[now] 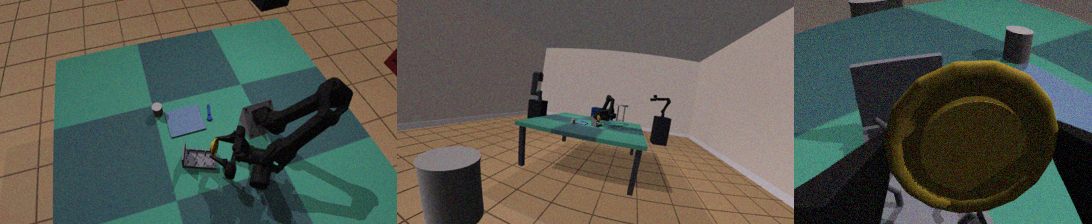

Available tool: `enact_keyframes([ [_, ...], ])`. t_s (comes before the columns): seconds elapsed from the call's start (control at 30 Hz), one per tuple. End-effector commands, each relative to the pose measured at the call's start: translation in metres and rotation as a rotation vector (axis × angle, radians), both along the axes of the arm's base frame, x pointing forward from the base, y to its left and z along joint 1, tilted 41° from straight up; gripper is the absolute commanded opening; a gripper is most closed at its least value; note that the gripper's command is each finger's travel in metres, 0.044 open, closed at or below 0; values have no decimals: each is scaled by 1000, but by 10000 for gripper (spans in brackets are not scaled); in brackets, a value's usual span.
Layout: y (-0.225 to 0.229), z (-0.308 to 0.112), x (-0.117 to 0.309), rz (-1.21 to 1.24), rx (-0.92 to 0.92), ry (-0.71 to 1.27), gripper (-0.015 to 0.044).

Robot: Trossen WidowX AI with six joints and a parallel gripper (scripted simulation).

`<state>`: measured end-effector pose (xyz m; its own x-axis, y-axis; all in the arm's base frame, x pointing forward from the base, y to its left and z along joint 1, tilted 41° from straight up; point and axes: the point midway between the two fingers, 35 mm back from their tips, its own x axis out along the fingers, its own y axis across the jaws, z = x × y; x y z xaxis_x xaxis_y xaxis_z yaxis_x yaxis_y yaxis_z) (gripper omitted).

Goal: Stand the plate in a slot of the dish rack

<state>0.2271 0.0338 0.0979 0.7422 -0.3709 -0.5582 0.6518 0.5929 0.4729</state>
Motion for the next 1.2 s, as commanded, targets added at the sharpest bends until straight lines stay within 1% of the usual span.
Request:
enact_keyframes([
  [0.0, 1, 1, -3, 12, -30, -56, 0],
  [0.5, 10, 15, -16, 40, -77, -318, 0],
  [0.77, 11, 15, -16, 40, -77, -321, 0],
  [1.17, 21, 0, -5, 39, -71, -322, 0],
])
